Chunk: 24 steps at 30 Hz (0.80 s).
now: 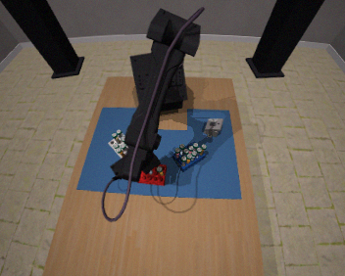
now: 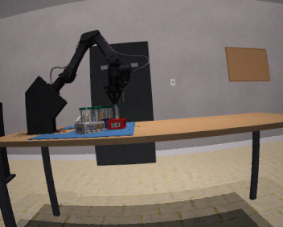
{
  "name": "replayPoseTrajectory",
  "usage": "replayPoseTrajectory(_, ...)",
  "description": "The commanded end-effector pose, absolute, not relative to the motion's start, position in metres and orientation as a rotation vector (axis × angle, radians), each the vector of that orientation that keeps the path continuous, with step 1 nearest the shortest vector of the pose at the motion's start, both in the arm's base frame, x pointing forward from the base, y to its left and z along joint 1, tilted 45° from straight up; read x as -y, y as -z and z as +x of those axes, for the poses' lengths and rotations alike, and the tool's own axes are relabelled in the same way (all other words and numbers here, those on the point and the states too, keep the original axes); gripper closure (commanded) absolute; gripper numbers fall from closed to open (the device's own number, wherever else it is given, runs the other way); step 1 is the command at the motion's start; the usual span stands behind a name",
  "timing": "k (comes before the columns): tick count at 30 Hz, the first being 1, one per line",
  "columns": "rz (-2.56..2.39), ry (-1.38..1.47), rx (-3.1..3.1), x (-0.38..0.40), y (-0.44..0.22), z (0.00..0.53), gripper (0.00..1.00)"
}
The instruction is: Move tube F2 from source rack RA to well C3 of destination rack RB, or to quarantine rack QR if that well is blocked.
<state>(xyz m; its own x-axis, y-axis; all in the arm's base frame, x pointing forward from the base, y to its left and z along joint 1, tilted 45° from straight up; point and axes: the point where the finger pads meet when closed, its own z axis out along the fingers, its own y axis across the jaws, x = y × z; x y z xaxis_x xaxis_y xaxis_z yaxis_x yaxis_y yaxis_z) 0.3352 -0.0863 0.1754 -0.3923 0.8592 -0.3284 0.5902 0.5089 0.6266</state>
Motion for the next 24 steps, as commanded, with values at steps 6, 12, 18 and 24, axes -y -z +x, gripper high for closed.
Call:
replayPoseTrajectory(6,1.198,-0.532,-2.114,0.09,-0.169,0.337,1.0)
replayPoseTrajectory(12,1.196,-0.536,-2.124,0.087,-0.165,0.339,1.0)
replayPoseTrajectory(18,1.191,-0.536,-2.12,0.087,-0.165,0.341,1.0)
replayPoseTrajectory(24,1.193,-0.536,-2.121,0.088,-0.162,0.344,1.0)
